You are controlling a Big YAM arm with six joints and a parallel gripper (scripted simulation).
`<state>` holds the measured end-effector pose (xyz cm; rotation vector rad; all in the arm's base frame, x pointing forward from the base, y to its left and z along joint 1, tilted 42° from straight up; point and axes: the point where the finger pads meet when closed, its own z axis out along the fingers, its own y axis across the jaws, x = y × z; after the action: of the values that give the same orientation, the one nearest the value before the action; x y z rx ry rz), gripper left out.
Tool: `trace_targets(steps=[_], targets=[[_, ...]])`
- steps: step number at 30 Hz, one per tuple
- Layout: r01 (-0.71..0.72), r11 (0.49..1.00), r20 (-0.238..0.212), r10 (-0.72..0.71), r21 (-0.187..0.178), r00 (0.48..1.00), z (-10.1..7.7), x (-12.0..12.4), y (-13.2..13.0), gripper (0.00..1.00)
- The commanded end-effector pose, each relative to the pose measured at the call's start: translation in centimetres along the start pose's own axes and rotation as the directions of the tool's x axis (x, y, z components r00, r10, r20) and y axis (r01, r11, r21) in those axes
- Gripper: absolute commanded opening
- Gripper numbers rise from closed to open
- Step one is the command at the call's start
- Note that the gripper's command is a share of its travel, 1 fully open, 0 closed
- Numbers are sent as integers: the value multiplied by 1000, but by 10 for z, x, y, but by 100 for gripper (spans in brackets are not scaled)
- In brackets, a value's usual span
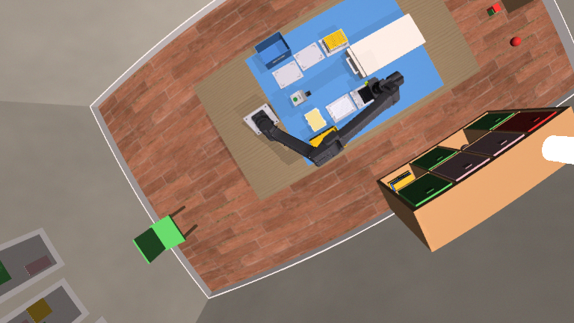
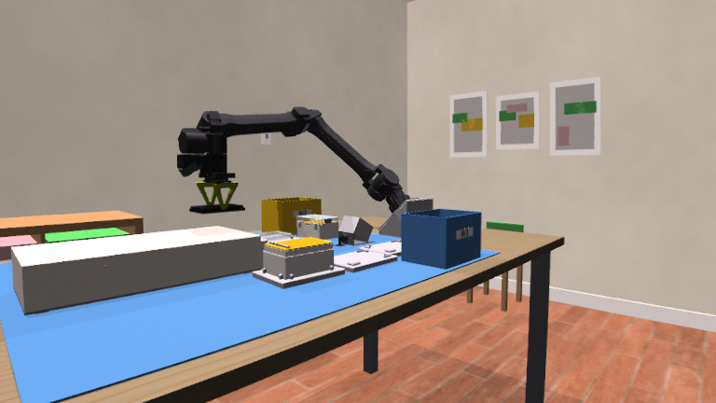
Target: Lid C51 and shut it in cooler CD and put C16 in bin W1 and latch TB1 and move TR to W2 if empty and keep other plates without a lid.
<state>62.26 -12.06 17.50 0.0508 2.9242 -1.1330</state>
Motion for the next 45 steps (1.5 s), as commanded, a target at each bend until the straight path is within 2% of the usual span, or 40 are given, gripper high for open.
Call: trace_targets(steps=[1,6,9,12,15,16,17,18,23,24,26,32,33,37,45], targets=[[-37,999,62,37,-2,997,-40,-12,-11,0],[-36,999,68,36,-3,997,-51,-12,-10,0],[-55,998,51,55,-2,997,-44,-9,-23,0],[-41,999,62,41,-3,997,-54,-11,-13,0],[-39,999,60,39,-3,997,-53,-11,-12,0],[-45,999,47,46,-2,998,-45,-10,-16,0],[-46,999,46,46,-2,998,-44,-10,-17,0],[-24,1000,38,24,-1,999,-38,-7,-9,0],[-24,1000,38,24,-1,999,-38,-7,-9,0],[0,1000,20,0,2,1000,-36,6,-16,0],[-25,1000,29,25,1,999,-31,7,-23,0],[-24,1000,29,24,1,999,-30,17,-27,0],[-11,1000,40,11,1,999,-37,18,-20,0],[-24,1000,28,24,1,999,-30,30,-30,0],[-16,1000,35,16,1,999,-33,49,-32,0]])
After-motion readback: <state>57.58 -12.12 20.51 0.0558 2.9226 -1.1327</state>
